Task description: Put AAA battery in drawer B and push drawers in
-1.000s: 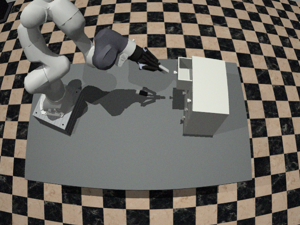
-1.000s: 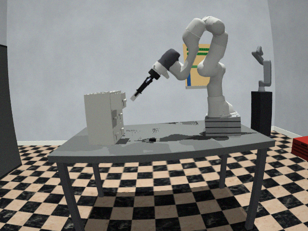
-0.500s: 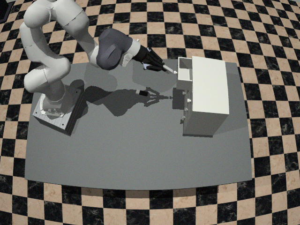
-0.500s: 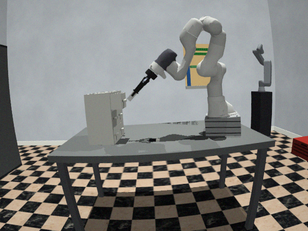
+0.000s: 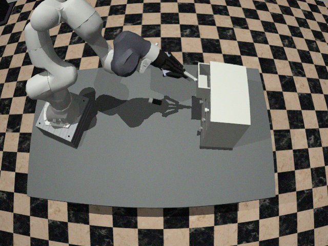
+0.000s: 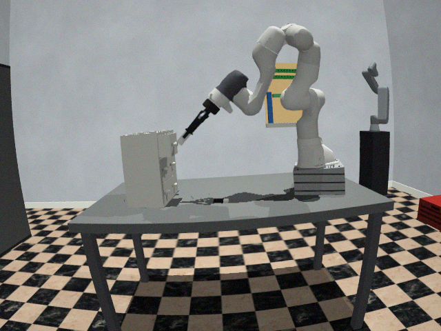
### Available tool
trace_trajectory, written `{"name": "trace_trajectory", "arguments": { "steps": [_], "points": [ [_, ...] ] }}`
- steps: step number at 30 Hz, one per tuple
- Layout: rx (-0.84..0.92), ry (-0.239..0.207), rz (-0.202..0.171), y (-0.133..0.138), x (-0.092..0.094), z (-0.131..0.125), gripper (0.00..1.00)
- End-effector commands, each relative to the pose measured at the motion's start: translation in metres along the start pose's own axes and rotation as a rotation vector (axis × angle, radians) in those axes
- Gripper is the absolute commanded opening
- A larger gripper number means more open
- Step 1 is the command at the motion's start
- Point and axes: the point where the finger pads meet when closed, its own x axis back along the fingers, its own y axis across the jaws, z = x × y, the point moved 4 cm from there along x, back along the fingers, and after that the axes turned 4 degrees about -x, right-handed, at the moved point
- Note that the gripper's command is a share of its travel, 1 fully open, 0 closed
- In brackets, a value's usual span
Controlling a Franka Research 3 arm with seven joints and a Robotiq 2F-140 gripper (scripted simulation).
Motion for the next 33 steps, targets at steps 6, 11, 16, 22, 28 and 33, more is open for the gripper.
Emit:
{"name": "trace_trajectory", "arguments": {
  "steps": [6, 11, 16, 22, 28, 33],
  "points": [
    [0.013, 0.004, 0.002, 0.0, -0.01, -0.007, 0.0],
    [0.013, 0.004, 0.002, 0.001, -0.016, -0.013, 0.0],
    [0.013, 0.004, 0.002, 0.001, -0.021, -0.018, 0.0],
    [0.013, 0.004, 0.002, 0.002, -0.025, -0.022, 0.0],
    [0.013, 0.004, 0.002, 0.002, -0.029, -0.026, 0.0],
    [0.013, 0.004, 0.002, 0.002, -0.032, -0.029, 0.0]
  ]
}}
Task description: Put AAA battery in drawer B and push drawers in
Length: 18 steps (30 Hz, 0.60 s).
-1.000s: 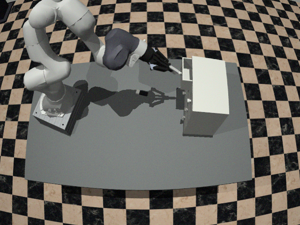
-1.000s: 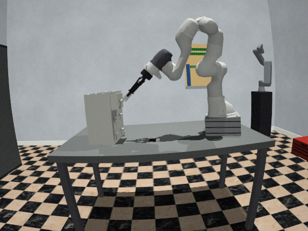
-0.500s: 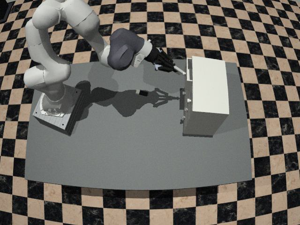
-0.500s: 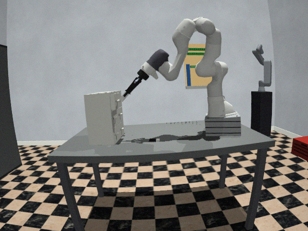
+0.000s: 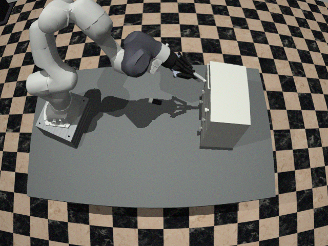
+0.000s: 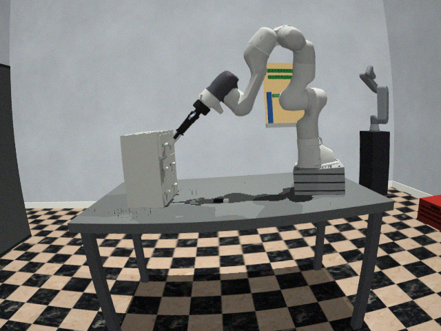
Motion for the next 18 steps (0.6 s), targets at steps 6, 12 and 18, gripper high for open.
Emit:
{"name": "trace_trajectory", "arguments": {
  "steps": [6, 12, 18],
  "points": [
    [0.009, 0.005, 0.003, -0.0003, -0.004, -0.0015, 0.0],
    [0.009, 0.005, 0.003, -0.0001, -0.0055, -0.003, 0.0],
    [0.009, 0.005, 0.003, -0.0001, -0.0061, -0.0036, 0.0]
  ]
}}
